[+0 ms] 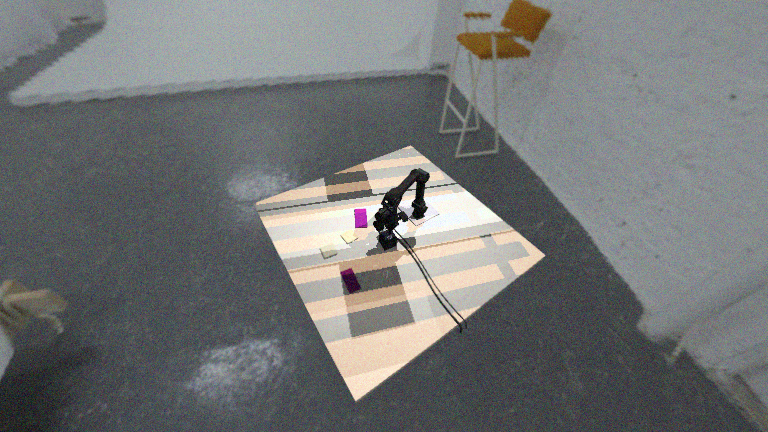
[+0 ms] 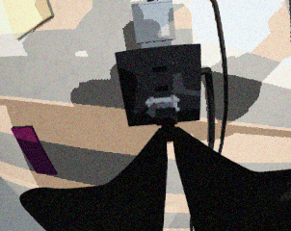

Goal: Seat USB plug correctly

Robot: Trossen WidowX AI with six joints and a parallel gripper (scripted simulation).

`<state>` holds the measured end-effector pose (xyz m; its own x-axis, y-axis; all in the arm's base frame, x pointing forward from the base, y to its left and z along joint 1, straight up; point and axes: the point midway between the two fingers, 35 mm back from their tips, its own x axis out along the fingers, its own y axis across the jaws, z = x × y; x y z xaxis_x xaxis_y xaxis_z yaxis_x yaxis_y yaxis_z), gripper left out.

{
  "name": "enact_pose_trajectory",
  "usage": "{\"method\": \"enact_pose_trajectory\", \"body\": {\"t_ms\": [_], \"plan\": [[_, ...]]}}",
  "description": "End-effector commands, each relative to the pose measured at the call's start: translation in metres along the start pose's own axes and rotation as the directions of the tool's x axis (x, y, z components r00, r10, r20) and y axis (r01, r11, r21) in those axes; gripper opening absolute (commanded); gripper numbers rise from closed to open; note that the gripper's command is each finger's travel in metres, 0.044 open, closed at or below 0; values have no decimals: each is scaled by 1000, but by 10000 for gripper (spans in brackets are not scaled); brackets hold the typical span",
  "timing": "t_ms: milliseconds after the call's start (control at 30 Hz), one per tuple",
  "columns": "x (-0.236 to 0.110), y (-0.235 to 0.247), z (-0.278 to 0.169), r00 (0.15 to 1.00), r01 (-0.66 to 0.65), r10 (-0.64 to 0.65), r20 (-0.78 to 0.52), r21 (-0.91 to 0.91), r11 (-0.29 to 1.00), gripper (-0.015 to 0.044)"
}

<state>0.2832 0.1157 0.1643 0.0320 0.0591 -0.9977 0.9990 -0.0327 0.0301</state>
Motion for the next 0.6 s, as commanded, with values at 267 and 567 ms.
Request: {"method": "enact_pose_trajectory", "body": {"t_ms": [267,567], "plan": [[1,0,-1,1000,-1,1,-14,-5,1000,0],[2,0,-2,1000,-1,1,-21,-6,1000,0]]}}
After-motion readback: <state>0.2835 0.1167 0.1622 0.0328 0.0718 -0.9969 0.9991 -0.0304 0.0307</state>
